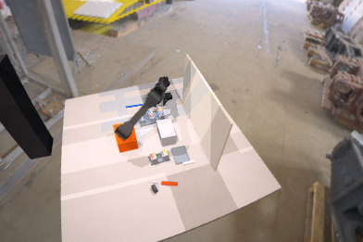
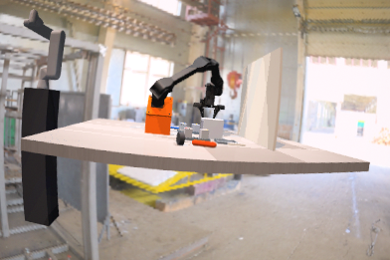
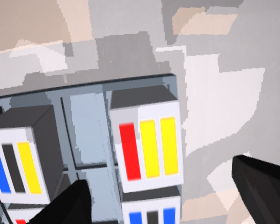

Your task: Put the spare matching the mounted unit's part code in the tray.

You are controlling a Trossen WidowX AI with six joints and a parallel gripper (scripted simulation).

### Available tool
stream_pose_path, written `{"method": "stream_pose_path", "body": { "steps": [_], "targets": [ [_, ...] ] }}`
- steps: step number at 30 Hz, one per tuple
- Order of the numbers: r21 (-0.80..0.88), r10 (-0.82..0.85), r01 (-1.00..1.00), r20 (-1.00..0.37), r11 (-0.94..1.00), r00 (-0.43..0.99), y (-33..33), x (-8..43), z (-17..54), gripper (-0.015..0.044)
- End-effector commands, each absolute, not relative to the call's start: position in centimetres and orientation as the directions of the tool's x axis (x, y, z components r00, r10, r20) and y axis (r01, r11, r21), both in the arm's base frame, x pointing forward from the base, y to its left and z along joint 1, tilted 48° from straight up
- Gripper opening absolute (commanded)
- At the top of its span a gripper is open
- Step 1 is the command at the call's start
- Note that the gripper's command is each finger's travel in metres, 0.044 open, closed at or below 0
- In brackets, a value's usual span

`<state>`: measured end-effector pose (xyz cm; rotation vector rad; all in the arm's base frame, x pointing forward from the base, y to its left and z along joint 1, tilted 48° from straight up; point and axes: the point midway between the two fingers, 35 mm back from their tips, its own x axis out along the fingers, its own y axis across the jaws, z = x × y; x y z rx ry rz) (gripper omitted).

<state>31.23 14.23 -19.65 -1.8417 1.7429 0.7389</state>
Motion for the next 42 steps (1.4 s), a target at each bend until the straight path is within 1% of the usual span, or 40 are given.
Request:
{"method": "stream_pose_path", "body": {
  "steps": [1,41,42],
  "targets": [
    [0.016,-0.733,-0.998,-0.679,-0.064,0.036,13.6,31.2,-20.2,0.0300],
    [0.016,-0.736,-0.998,-0.676,-0.063,0.036,9.4,31.2,-23.9,0.0300],
    [0.016,-0.734,-0.998,-0.678,-0.059,0.032,9.5,31.2,-23.8,0.0274]
  ]
}}
